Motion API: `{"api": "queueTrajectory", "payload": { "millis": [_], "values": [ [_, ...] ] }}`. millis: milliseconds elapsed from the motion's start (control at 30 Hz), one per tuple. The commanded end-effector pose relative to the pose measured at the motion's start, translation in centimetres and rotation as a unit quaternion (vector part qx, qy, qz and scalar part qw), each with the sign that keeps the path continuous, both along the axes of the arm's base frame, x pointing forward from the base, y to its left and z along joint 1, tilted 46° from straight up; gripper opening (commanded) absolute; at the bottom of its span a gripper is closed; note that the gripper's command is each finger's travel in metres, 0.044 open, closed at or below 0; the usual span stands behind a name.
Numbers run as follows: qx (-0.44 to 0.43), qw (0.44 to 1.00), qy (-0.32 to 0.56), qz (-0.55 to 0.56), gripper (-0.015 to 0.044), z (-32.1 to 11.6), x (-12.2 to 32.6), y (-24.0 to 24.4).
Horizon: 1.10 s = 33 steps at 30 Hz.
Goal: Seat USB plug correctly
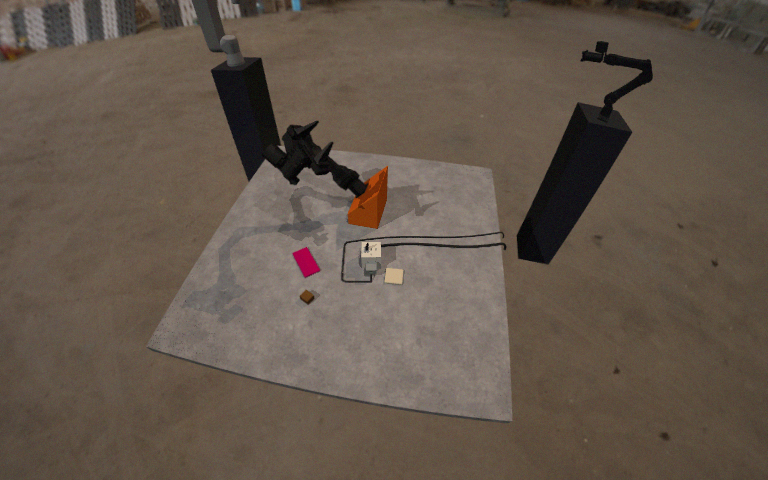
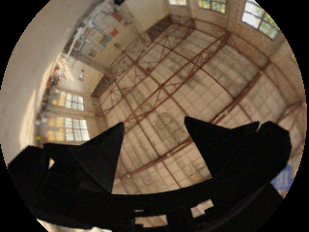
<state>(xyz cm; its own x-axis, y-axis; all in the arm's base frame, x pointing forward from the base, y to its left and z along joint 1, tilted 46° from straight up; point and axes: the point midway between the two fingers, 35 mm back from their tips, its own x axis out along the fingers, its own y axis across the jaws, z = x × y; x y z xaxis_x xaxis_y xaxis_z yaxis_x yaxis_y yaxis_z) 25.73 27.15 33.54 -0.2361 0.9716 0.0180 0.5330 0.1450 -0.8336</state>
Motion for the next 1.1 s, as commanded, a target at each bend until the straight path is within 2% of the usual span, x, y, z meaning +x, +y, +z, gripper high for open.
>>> {"api": "queueTrajectory", "payload": {
  "millis": [0, 67, 167, 300, 500, 633, 800, 933, 1067],
  "values": [
    [-0.001, 1.000, 0.008, -0.006, 0.0426, 0.0, 0.2, 0.0],
    [-0.017, 0.995, 0.082, -0.054, 0.0440, -0.8, 2.1, 0.7],
    [-0.087, 0.947, 0.264, -0.160, 0.0440, -6.1, 6.8, 2.8],
    [-0.141, 0.888, 0.370, -0.234, 0.0440, -10.7, 9.1, 3.6],
    [-0.242, 0.740, 0.511, -0.364, 0.0440, -19.6, 10.7, 3.5],
    [-0.304, 0.635, 0.553, -0.446, 0.0440, -24.9, 10.7, 2.0],
    [-0.378, 0.494, 0.560, -0.547, 0.0440, -30.6, 9.5, -0.9],
    [-0.435, 0.376, 0.526, -0.627, 0.0440, -34.2, 7.8, -4.2],
    [-0.487, 0.259, 0.448, -0.704, 0.0440, -36.3, 5.9, -8.3]
  ]
}}
